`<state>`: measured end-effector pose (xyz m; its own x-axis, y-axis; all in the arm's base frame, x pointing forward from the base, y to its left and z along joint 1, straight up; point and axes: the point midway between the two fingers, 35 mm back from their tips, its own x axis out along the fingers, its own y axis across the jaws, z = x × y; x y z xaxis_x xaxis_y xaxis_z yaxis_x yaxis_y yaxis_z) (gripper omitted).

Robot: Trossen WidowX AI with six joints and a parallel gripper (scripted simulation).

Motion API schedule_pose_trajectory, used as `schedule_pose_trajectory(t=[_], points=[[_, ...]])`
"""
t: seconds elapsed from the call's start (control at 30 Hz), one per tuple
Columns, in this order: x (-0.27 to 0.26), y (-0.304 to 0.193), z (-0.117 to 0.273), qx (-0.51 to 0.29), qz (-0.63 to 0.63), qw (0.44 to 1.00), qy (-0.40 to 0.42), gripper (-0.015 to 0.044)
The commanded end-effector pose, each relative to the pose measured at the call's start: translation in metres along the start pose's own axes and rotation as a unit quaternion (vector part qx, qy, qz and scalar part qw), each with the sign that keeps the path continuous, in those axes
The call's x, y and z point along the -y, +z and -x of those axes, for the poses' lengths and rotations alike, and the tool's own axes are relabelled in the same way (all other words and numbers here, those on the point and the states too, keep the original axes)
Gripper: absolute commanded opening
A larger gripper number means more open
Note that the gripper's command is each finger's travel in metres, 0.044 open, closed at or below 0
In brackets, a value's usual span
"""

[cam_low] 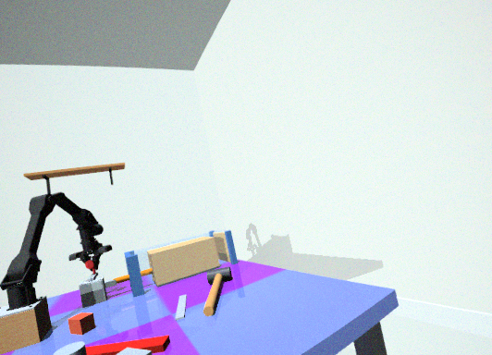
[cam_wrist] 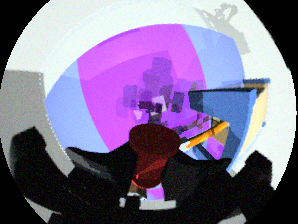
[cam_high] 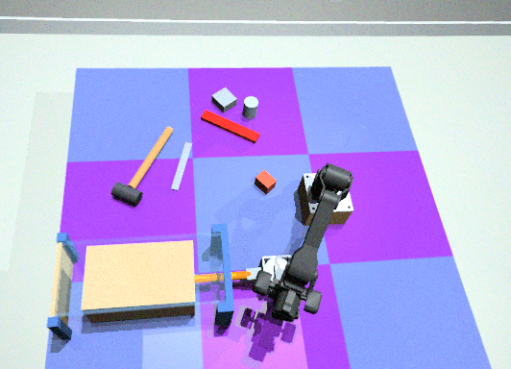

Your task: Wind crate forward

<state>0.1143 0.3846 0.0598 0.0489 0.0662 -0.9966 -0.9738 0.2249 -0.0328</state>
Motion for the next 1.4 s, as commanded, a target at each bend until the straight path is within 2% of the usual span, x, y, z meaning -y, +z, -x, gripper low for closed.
schedule_pose_trajectory(t=[0.0,1.37], points=[[-0.023,-0.013,0.0,-0.017,0.014,1.0,0.02,0.0],[-0.052,-0.045,0.002,-0.019,0.014,0.999,0.021,0.0]])
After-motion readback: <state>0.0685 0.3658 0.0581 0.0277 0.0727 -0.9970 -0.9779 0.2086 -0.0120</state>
